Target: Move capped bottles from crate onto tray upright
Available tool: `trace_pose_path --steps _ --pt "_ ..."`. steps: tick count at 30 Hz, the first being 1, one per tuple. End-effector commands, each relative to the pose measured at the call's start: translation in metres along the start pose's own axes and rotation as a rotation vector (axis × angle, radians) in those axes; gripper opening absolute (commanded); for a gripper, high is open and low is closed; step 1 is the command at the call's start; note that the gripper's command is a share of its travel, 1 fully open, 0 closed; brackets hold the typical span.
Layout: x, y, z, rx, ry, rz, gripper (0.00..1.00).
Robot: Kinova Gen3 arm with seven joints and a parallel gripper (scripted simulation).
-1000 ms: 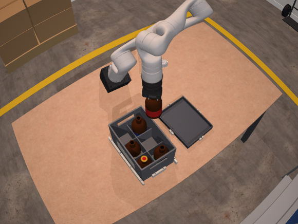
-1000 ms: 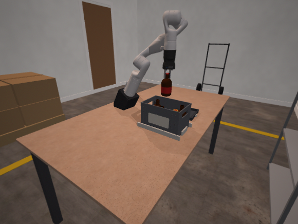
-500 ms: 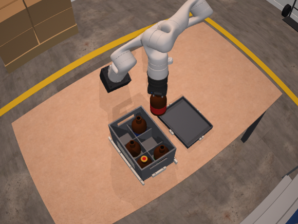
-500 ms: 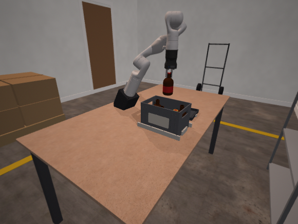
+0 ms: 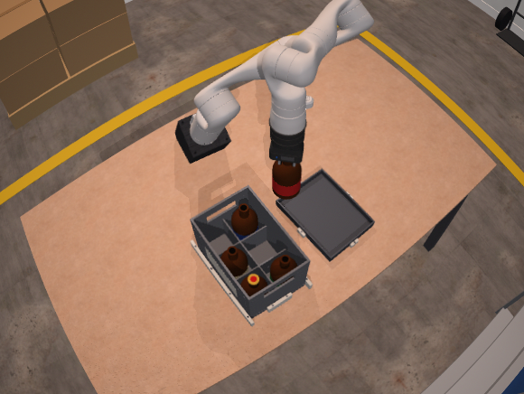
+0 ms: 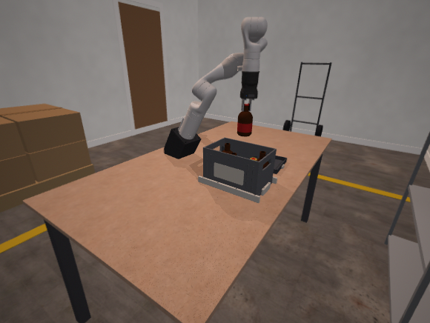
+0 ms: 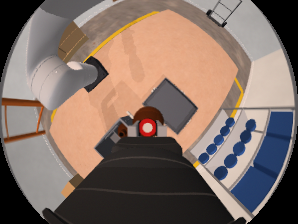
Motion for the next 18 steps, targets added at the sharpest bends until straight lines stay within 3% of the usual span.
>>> trace_pose_path --steps 1,18 --pt "0.0 0.003 0.002 0.001 -0.001 0.0 0.0" --pt "0.0 0.025 0.021 0.001 -0.001 0.0 0.0"
Point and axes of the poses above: the point where the finger pads meet when closed, its own x axis back along the fingers, its own y axis across the jaws, z = x × y, the point moved 7 cm from there along x, back along the fingers, and after that the axes turned 5 degrees about x, right-handed, at the moved point
